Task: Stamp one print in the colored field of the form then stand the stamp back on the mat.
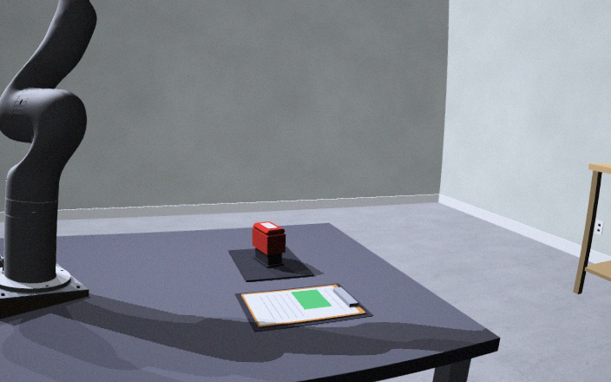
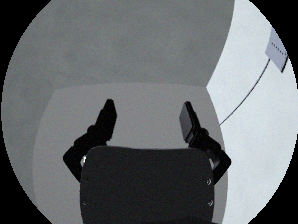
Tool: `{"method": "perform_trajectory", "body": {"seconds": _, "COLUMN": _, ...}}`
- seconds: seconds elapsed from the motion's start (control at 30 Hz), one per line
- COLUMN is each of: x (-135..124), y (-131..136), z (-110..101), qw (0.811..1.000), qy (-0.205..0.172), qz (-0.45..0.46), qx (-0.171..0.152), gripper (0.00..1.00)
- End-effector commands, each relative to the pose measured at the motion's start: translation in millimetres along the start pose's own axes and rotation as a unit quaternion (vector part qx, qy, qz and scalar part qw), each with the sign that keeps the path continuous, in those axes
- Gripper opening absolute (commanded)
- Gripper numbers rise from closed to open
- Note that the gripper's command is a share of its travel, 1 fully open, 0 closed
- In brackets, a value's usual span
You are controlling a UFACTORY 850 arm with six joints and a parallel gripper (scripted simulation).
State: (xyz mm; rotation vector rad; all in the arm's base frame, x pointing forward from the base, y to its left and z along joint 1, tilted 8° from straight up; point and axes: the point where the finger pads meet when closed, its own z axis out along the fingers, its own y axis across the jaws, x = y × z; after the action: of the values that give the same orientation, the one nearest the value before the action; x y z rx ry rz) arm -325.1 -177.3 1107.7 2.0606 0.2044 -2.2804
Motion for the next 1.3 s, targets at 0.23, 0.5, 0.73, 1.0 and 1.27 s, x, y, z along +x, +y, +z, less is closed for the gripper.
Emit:
{"method": "perform_trajectory", "body": {"seconds": 0.23, "x": -0.3, "y": -0.1, "z": -0.1, "qw": 1.000, "qy": 0.000, "qz": 0.000, "qx": 0.000, "gripper": 1.00}}
{"method": "perform_trajectory", "body": {"seconds": 0.5, "x": -0.3, "y": -0.1, "z": -0.1, "qw": 1.000, "qy": 0.000, "qz": 0.000, "qx": 0.000, "gripper": 1.00}}
{"method": "perform_trajectory", "body": {"seconds": 0.73, "x": 7.5, "y": 21.4, "z": 1.4, "qw": 1.000, "qy": 0.008, "qz": 0.002, "qx": -0.022, "gripper": 1.00}}
{"method": "perform_trajectory", "body": {"seconds": 1.0, "x": 57.8, "y": 151.1, "z": -19.9, "qw": 0.975, "qy": 0.088, "qz": 0.013, "qx": -0.202, "gripper": 1.00}}
{"method": "perform_trajectory", "body": {"seconds": 1.27, "x": 97.4, "y": 245.6, "z": -58.4, "qw": 0.954, "qy": 0.124, "qz": 0.012, "qx": -0.274, "gripper": 1.00}}
